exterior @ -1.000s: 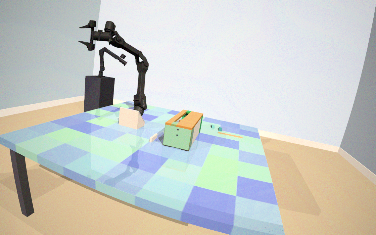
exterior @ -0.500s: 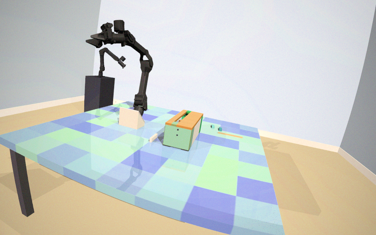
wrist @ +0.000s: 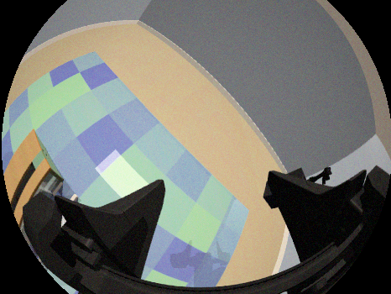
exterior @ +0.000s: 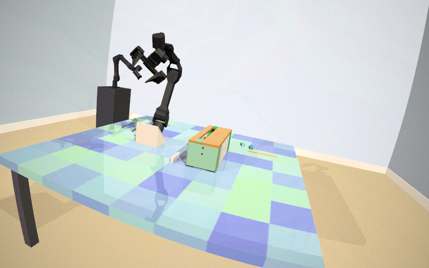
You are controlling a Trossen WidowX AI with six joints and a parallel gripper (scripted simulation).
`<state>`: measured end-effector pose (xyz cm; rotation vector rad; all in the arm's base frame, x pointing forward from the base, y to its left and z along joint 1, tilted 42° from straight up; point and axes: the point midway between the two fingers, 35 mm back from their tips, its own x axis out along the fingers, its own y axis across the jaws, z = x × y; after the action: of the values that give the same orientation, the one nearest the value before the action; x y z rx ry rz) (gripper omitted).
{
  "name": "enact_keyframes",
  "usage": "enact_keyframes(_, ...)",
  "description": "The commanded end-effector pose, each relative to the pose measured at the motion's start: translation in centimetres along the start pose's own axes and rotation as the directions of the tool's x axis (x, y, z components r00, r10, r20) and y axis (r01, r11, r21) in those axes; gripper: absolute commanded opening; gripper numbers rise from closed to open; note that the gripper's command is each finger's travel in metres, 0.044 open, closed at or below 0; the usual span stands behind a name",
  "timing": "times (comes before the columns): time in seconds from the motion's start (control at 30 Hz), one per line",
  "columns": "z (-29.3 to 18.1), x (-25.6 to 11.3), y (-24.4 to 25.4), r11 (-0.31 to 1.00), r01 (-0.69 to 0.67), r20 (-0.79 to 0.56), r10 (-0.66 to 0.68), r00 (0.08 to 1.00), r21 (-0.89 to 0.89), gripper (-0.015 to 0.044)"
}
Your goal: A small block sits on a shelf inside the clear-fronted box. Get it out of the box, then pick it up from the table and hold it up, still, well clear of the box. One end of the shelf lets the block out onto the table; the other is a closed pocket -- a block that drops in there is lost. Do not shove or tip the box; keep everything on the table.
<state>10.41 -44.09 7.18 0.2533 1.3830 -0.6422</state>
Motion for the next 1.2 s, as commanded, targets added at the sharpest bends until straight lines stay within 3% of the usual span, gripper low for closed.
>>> enact_keyframes(0.0, 1.5, 0.5, 7.5, 0.899, -0.203, -0.036, 0.205, 0.978, -0.388, 0.0400)
enact_keyframes(0.17, 2.0, 0.0, 15.2, 0.603, -0.354, -0.116, 0.397, 0.911, -0.715, 0.0400)
enact_keyframes(0.33, 1.4, -1.4, 22.4, 0.203, -0.392, -0.227, 0.551, 0.803, -0.897, 0.0400)
enact_keyframes(0.53, -0.4, -4.1, 30.1, -0.264, -0.273, -0.379, 0.673, 0.634, -0.925, 0.0400)
enact_keyframes(0.7, -2.5, -7.0, 35.6, -0.542, -0.064, -0.504, 0.723, 0.472, -0.838, 0.0400)
enact_keyframes(0.83, -3.7, -8.6, 38.2, -0.630, 0.068, -0.563, 0.732, 0.383, -0.773, 0.0400)
enact_keyframes(1.17, -3.8, -8.5, 38.3, -0.630, 0.068, -0.564, 0.732, 0.383, -0.773, 0.0400)
